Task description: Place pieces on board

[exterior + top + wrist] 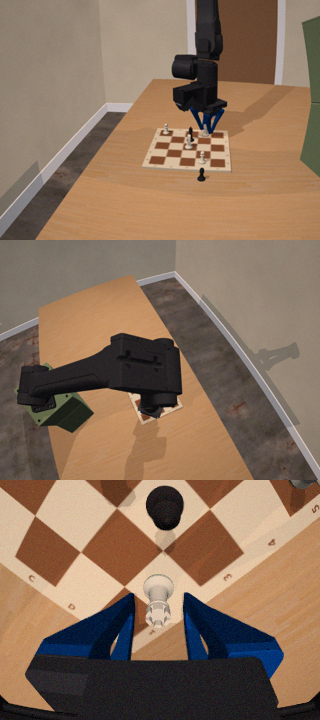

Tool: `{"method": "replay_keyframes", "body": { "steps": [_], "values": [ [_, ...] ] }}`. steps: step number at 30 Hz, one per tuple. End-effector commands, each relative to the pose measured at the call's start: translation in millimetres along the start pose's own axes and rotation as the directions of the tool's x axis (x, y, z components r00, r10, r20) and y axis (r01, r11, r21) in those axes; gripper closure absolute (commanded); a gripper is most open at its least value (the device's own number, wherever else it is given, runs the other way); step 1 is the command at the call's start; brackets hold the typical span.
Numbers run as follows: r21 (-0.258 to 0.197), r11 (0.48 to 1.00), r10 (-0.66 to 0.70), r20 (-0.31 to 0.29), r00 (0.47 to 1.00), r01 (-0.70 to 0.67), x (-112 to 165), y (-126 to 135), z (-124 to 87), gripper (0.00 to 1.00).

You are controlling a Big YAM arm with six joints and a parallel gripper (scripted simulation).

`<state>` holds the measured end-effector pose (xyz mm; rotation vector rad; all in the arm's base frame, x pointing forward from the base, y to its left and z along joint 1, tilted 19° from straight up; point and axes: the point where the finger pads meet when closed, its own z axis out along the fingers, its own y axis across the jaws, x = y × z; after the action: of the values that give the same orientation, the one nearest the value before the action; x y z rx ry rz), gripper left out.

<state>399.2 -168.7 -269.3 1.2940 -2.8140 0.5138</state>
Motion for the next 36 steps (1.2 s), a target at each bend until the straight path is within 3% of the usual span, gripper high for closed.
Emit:
{"method": "replay_keyframes", "body": {
  "steps": [1, 5, 8, 15, 17, 26, 31, 32, 35, 36],
  "values": [
    [0.028, 1.0, -0.002, 0.015, 1.0, 0.002, -2.5, -11.9, -1.7, 0.65],
    [0.041, 0.999, -0.004, 0.02, 1.0, 0.003, -4.7, -16.4, -11.2, 0.65],
    [0.016, 1.0, -0.013, 0.014, 1.0, 0.013, -7.6, -5.5, -19.0, 0.65],
    [0.019, 1.0, -0.004, 0.013, 1.0, 0.003, -7.3, -5.9, -51.0, 0.65],
    [0.019, 1.0, -0.004, 0.013, 1.0, 0.003, -7.3, -5.9, -51.0, 0.65],
    [0.021, 1.0, -0.003, 0.015, 1.0, 0.003, -7.2, -5.8, -92.7, 0.65],
    [0.019, 1.0, 0.008, 0.012, 1.0, -0.008, -2.9, -7.1, -98.9, 0.65],
    [-0.004, 1.0, 0.002, 0.0, 1.0, -0.002, 0.1, 3.1, -90.7, 0.65],
    [-0.008, 1.0, 0.001, 0.0, 1.0, -0.001, 0.1, 4.4, -89.4, 0.65],
    [0.002, 1.0, 0.004, 0.004, 1.0, -0.004, -1.3, -0.2, -92.2, 0.0]
  ]
}}
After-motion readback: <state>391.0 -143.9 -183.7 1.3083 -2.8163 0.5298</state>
